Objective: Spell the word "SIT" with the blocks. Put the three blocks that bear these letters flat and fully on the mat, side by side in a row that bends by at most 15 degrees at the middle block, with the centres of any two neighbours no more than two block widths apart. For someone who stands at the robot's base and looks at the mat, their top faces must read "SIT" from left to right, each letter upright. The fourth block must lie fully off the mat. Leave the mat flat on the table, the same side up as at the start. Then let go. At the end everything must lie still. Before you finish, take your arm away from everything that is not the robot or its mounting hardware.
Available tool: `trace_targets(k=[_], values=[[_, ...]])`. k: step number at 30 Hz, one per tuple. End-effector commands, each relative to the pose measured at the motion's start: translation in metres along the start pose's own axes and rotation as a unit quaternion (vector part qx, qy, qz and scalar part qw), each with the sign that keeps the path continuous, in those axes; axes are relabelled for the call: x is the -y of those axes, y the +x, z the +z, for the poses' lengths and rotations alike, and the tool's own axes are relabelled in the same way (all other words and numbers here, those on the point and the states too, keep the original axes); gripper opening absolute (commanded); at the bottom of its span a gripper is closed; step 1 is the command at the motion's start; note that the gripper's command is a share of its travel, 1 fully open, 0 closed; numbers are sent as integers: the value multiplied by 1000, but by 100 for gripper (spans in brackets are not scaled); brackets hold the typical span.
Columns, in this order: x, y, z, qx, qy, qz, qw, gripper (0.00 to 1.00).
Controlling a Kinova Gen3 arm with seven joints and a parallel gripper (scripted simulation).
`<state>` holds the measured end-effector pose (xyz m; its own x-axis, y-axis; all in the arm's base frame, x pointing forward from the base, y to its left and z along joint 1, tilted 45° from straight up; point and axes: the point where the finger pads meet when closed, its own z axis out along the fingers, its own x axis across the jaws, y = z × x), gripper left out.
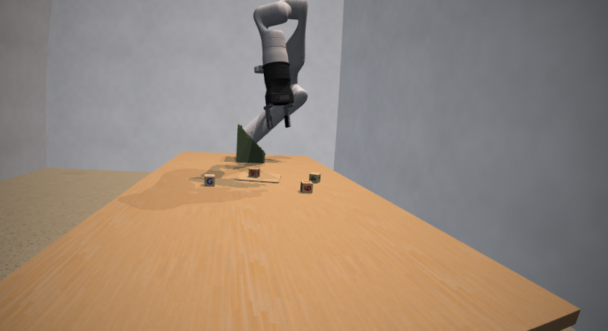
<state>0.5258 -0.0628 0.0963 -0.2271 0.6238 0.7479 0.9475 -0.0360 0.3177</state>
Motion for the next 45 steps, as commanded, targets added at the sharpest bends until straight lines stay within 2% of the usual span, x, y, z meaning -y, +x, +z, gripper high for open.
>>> trace_targets(k=[1,6,8,12,15,45], values=[[-4,50,32,14,35,-30,999,100],[4,106,72,31,69,-57,996,100],[4,106,72,31,69,-57,996,100],[14,137,93,40,87,-81,992,100],[18,149,101,44,94,-88,991,100],[21,153,102,43,99,-90,990,100]])
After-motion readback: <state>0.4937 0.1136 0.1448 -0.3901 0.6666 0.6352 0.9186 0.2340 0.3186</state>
